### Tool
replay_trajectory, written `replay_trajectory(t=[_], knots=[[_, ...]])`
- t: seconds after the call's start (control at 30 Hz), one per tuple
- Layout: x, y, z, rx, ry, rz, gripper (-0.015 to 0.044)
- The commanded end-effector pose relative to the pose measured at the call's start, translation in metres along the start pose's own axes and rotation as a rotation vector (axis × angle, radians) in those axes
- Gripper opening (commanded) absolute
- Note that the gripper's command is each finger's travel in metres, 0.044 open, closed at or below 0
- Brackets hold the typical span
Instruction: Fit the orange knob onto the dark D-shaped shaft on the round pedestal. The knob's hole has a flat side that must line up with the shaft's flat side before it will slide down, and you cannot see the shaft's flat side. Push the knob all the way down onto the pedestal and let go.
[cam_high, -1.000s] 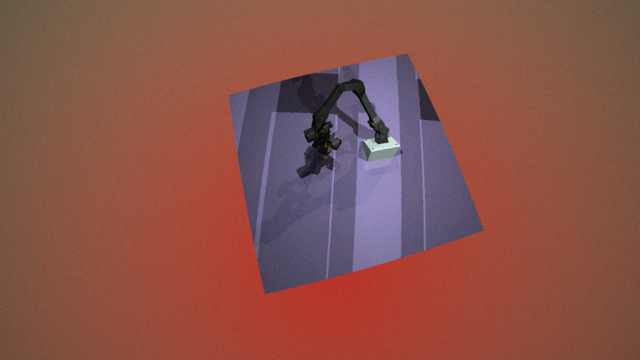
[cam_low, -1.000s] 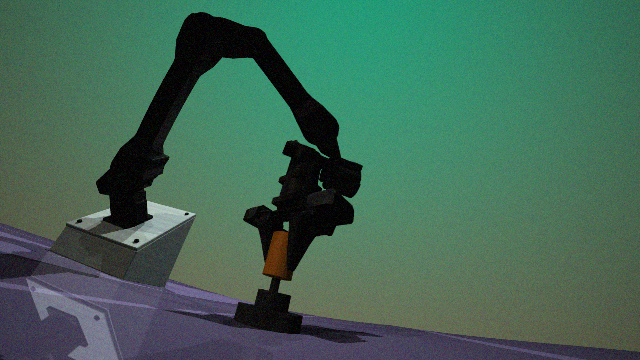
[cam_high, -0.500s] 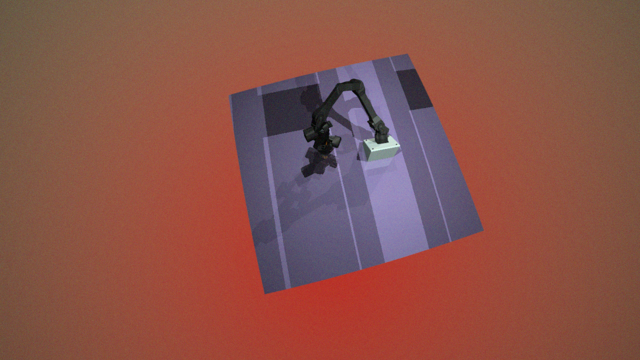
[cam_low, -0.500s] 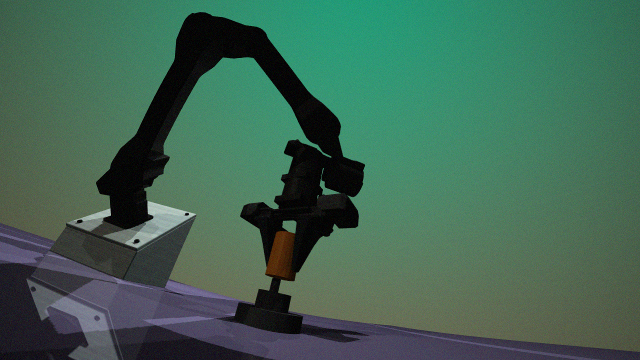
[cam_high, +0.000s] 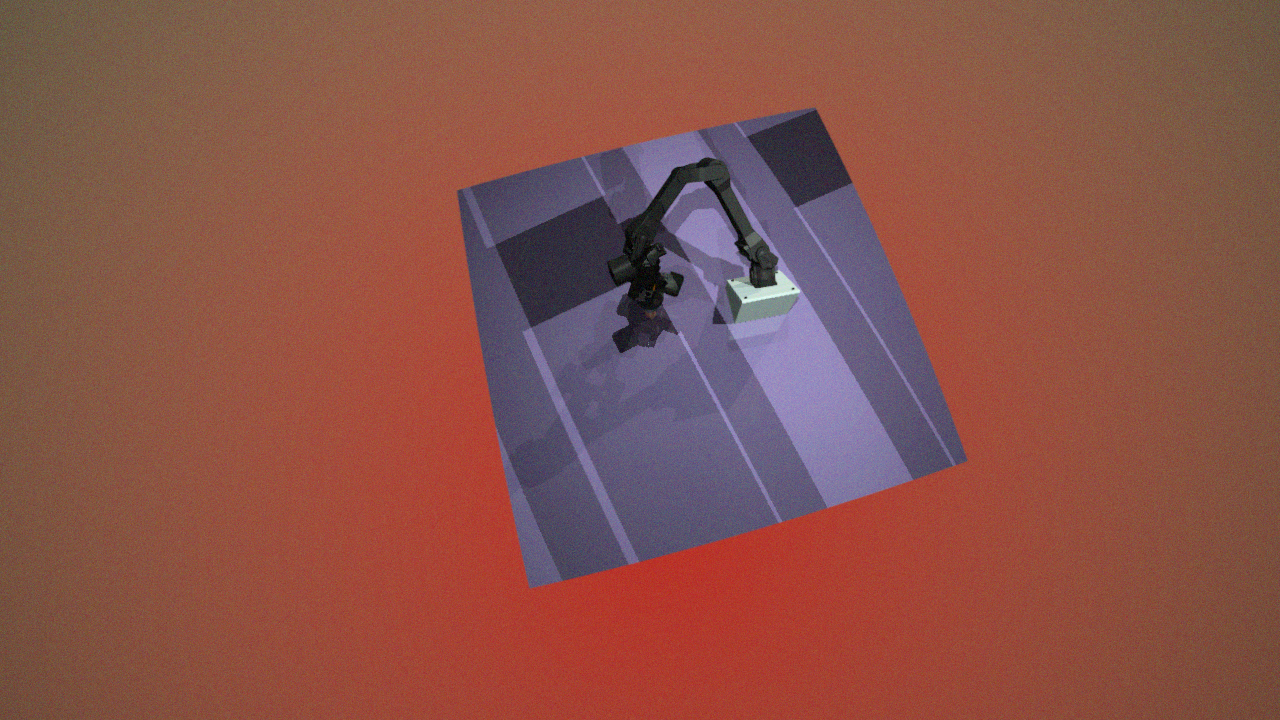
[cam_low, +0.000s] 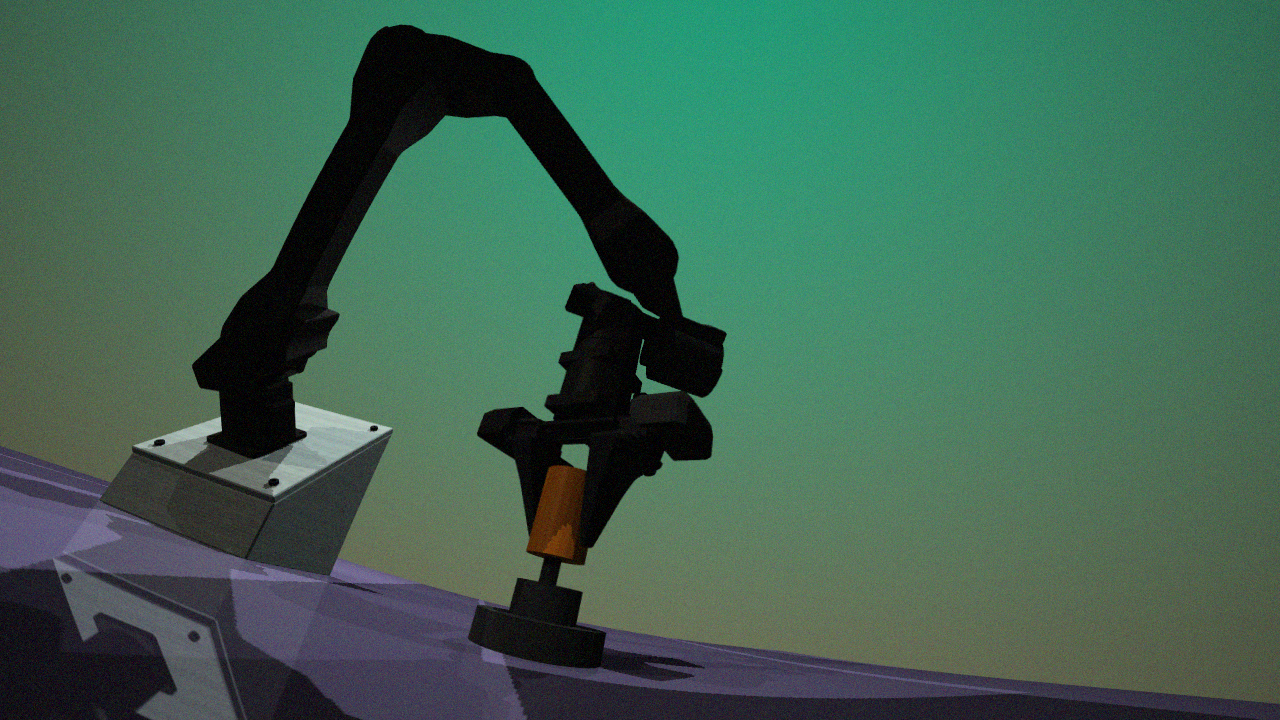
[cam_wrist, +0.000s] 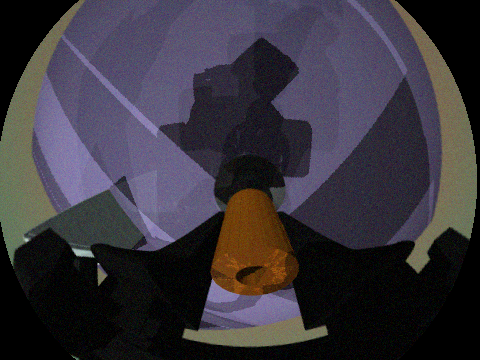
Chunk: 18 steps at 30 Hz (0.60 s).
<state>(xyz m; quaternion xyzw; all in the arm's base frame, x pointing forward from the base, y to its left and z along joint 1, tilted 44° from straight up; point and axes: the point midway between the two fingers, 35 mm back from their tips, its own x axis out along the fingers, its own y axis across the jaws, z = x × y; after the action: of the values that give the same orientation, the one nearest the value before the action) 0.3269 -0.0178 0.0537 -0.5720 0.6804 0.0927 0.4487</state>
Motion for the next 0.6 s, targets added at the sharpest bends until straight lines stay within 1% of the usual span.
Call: replay_trajectory(t=[0.0,0.4,0.57], knots=[[0.0001,0.0000,-0.0001,-0.001,-0.003,0.001,0.0000],[-0.0045,-0.0027,-0.0011,-0.001,-0.003,0.001,0.0000],[-0.0047,-0.0037,-0.0011,-0.116,-0.003,0.001,0.0000]])
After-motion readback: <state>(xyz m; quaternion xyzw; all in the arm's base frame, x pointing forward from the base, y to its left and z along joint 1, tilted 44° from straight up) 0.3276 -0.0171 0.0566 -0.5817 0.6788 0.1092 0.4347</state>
